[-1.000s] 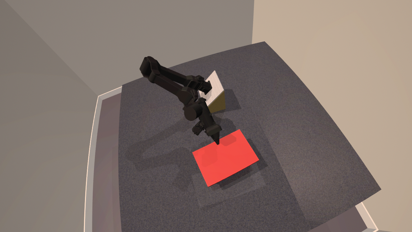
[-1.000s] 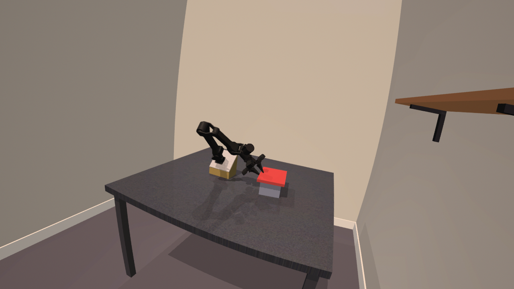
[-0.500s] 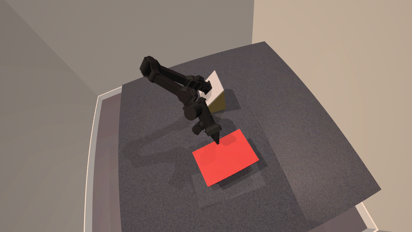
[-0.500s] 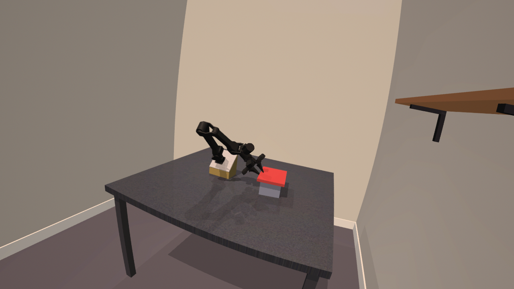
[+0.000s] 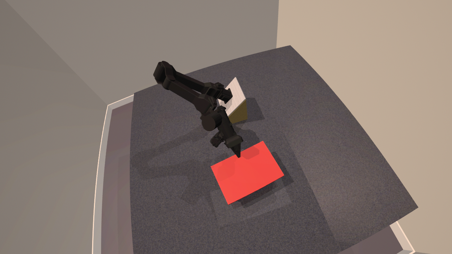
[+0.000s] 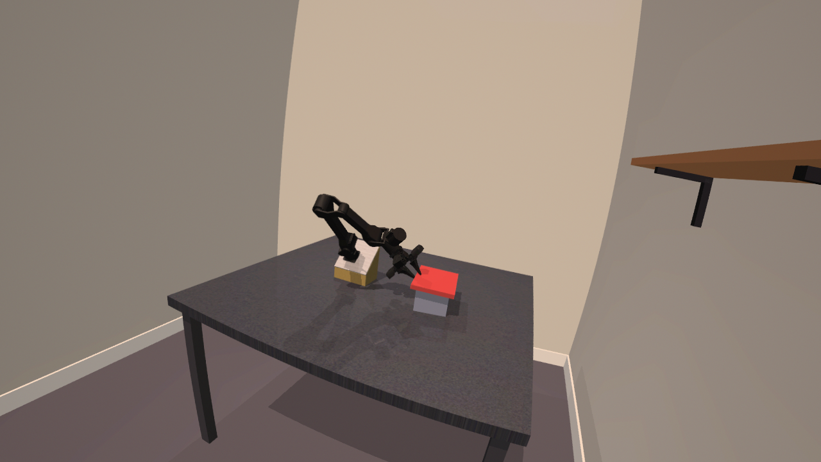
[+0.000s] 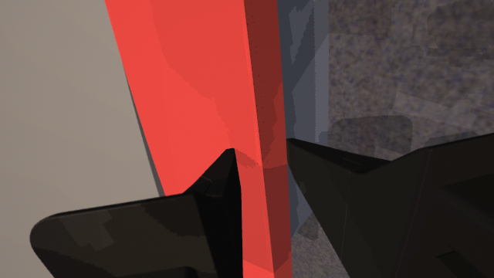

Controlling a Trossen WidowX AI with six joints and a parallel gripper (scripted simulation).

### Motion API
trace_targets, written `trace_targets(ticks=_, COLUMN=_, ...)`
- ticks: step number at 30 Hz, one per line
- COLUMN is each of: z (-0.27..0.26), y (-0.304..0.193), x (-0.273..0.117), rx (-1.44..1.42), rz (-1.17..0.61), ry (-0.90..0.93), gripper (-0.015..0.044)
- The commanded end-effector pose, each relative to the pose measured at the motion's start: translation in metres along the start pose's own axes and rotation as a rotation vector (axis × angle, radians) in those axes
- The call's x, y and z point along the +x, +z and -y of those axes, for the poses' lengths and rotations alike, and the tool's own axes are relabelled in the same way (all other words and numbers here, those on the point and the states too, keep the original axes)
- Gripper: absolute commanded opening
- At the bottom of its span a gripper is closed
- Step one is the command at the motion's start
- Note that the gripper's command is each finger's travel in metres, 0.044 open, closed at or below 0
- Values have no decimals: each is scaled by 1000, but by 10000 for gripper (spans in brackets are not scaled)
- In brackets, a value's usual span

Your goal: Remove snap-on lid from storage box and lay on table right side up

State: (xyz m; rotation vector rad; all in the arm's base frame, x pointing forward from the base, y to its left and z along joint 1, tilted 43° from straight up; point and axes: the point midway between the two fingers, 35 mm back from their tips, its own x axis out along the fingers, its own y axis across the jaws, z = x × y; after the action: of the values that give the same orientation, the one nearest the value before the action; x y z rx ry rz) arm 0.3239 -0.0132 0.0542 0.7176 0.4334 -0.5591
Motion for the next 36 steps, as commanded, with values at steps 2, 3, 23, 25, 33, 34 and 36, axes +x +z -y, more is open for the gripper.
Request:
trace_targets(ticks=2, z=-2, y=0, x=-1, rx=2, rz=1, ry=1, gripper=0)
trace_targets(ticks=3, z=-2, y=0, x=-1, rx=2, rz=1, ry=1, gripper=0)
trace_targets(ticks=23, z=-5, y=-1, x=-4, rx=2, rz=1, ry=1, gripper=0)
trace_targets(ticks=25, z=-5, y=-1, x=-4, rx=2, rz=1, ry=1, gripper=0)
trace_targets(ticks=33, z=-5, y=-1, x=-4, rx=0, rz=0, ry=2, gripper=0)
trace_targets(ticks=34, z=-5, y=-1, x=-4, rx=0, rz=0, ry=2, gripper=0)
trace_targets(ticks=36, z=-6, y=-1, x=-4, rx=0, rz=0, ry=2, gripper=0)
